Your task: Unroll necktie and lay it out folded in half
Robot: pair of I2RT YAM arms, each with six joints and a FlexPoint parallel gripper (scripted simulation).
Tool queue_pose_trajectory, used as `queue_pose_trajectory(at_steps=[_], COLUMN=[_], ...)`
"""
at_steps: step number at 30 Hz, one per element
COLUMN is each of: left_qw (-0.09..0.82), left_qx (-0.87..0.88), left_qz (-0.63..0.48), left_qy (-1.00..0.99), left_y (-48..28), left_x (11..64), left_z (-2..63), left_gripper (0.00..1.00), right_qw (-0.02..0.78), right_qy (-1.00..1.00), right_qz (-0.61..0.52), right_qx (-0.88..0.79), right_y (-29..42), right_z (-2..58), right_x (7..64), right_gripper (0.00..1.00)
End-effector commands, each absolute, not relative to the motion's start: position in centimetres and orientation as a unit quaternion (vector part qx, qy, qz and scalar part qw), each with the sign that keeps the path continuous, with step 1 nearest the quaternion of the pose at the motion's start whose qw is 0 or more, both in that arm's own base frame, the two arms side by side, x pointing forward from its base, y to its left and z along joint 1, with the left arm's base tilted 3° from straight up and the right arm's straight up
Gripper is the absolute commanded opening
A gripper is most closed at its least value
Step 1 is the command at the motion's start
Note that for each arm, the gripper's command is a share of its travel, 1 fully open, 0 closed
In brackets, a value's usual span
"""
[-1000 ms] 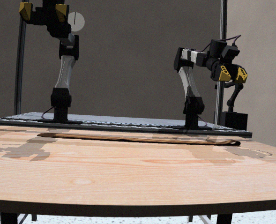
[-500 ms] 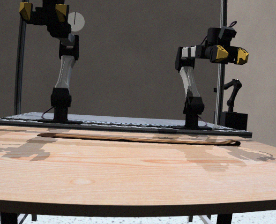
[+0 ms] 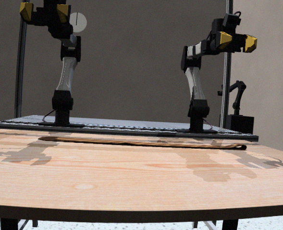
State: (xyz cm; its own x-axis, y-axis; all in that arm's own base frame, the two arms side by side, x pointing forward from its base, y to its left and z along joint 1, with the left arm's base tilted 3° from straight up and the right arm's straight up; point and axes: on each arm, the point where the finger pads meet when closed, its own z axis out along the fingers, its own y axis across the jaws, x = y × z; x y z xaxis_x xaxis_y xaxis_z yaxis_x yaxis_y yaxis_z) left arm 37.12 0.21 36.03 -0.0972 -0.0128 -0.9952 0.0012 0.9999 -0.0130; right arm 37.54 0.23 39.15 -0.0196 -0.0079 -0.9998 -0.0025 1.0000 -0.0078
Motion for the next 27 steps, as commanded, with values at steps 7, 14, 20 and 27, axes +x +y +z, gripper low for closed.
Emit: queue_pose_trajectory(at_steps=[7,14,20,27], left_qw=[0.699,0.701,0.701,0.701], left_qx=[0.001,0.002,0.002,0.002], left_qz=[-0.001,-0.001,-0.001,-0.001], left_qy=[0.715,0.713,0.713,0.713], left_y=[-0.1,-0.1,-0.1,-0.1], left_x=[37.7,37.7,37.7,37.7], left_z=[39.2,39.6,39.6,39.6], left_gripper=[0.95,1.0,1.0,1.0], right_qw=[0.703,0.703,0.703,0.703], right_qy=[0.711,0.711,0.711,0.711], right_qz=[0.002,0.002,0.002,0.002], right_qx=[-0.001,-0.001,-0.001,-0.001], right_y=[0.2,0.2,0.2,0.2], right_z=[39.7,39.7,39.7,39.7], right_x=[37.7,37.7,37.7,37.7], right_gripper=[1.0,1.0,1.0,1.0])
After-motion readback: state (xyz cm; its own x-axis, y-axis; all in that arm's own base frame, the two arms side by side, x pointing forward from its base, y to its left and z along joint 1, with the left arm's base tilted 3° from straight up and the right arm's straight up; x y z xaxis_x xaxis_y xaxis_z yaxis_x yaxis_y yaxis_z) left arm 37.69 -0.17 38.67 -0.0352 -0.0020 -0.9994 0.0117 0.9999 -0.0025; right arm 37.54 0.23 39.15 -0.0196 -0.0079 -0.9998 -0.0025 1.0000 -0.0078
